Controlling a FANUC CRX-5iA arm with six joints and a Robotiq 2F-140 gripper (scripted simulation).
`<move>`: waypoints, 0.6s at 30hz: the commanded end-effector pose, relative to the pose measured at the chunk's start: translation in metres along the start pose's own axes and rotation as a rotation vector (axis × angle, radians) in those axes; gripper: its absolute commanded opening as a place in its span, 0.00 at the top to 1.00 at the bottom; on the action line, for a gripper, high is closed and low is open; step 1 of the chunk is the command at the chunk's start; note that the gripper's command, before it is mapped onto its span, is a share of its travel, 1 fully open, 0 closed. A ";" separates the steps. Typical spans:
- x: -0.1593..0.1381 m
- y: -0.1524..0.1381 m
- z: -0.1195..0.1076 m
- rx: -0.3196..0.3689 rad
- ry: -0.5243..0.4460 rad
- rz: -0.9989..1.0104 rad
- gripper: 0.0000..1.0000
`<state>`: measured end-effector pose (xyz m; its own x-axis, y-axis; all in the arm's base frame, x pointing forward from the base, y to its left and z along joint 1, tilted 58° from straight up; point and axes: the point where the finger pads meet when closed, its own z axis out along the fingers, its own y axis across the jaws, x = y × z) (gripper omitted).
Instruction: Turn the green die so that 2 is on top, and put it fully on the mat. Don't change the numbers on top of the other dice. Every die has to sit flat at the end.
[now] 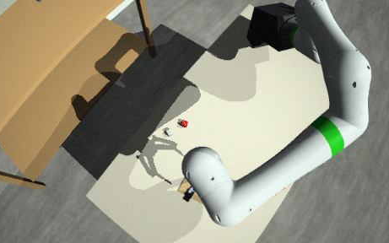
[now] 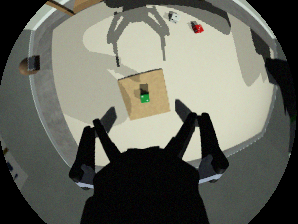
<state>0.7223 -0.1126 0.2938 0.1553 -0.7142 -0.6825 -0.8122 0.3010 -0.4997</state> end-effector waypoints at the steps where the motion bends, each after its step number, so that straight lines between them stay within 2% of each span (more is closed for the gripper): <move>1: 0.000 0.000 0.000 0.001 0.000 0.000 0.00; 11: 0.000 0.000 -0.002 0.001 0.000 0.000 0.00; 18: 0.000 0.000 -0.022 0.001 0.000 0.000 0.00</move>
<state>0.7141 -0.1218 0.3015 0.1551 -0.7142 -0.6825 -0.8122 0.3011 -0.4997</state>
